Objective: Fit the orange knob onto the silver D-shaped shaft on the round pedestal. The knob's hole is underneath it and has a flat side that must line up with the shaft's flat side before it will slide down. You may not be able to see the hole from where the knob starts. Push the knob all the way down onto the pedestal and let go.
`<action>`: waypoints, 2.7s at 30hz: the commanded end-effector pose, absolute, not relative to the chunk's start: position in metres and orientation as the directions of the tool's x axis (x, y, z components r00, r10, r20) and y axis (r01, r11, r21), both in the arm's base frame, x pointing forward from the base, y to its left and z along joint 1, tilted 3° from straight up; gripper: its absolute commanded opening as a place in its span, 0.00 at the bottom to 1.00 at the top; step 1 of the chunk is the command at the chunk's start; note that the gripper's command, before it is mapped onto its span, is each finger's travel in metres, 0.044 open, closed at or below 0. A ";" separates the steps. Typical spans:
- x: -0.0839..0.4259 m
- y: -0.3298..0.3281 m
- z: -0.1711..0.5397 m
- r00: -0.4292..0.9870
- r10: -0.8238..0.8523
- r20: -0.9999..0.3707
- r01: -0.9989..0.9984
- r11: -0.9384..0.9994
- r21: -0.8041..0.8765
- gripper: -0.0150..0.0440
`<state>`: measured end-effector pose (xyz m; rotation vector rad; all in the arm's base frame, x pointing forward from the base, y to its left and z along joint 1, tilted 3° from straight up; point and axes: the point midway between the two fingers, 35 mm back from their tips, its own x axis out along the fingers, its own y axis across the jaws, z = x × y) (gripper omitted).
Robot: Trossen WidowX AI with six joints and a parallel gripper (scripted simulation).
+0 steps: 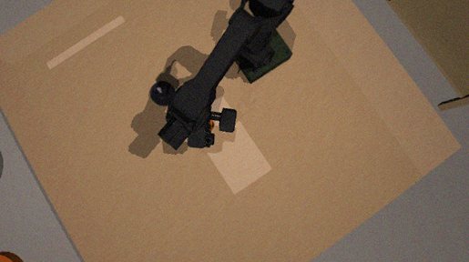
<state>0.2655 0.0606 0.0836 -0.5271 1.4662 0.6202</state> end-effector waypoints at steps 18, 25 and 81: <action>0.265 0.060 0.048 -0.009 0.058 -0.998 -0.664 0.746 0.049 1.00; 0.266 0.060 0.036 -0.008 0.058 -0.998 -0.664 0.746 0.049 1.00; 0.271 0.066 0.048 -0.002 0.058 -0.998 -0.668 0.743 0.044 0.25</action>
